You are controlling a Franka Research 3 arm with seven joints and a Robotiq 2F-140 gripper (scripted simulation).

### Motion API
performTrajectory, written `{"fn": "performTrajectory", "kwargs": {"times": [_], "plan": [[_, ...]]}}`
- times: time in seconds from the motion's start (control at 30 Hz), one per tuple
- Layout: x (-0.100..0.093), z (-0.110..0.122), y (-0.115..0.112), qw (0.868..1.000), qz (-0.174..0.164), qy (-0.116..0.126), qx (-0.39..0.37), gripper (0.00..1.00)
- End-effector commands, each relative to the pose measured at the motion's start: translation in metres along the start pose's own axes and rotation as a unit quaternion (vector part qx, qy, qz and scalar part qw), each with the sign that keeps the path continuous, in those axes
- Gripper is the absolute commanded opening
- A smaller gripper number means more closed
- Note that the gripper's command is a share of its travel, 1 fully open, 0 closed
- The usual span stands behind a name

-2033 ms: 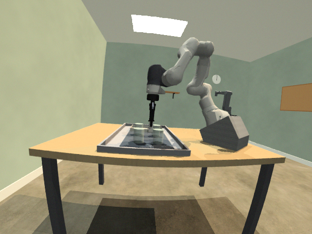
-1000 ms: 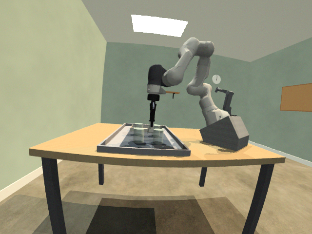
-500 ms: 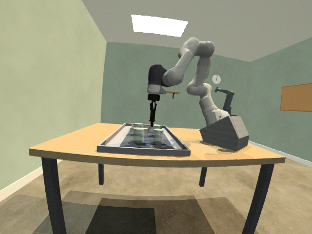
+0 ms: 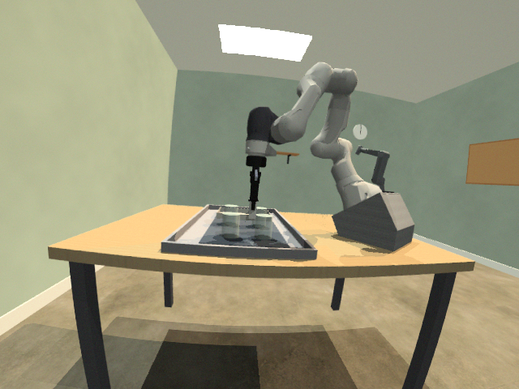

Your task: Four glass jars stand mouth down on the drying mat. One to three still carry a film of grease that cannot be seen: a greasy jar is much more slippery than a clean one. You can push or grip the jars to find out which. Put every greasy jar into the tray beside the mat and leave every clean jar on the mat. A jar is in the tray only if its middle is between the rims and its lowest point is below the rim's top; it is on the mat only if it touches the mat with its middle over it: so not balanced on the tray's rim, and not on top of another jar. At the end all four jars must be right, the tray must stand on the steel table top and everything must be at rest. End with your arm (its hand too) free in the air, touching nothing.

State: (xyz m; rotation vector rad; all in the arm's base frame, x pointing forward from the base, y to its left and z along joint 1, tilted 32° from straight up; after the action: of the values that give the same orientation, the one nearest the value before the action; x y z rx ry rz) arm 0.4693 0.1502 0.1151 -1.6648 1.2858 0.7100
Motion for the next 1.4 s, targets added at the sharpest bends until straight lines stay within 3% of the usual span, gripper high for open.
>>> {"fn": "performTrajectory", "kwargs": {"times": [0.0,1.37], "plan": [[-0.0007,-0.0007,0.0002,1.0,0.0,-0.001,0.004,0.0],[-0.0046,-0.0009,0.0051,1.0,0.0,-0.001,0.004,0.0]]}}
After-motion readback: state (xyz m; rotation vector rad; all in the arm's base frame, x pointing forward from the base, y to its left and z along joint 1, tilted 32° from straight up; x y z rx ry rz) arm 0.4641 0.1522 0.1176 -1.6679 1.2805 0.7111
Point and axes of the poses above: the point where the finger pads meet when closed, its own x axis out along the fingers, its own z axis across the jaws, y = z × x, the point moved 5 cm from there along -x, back along the fingers, and after that the axes turned 3 degrees about x, right-handed, at the moved point
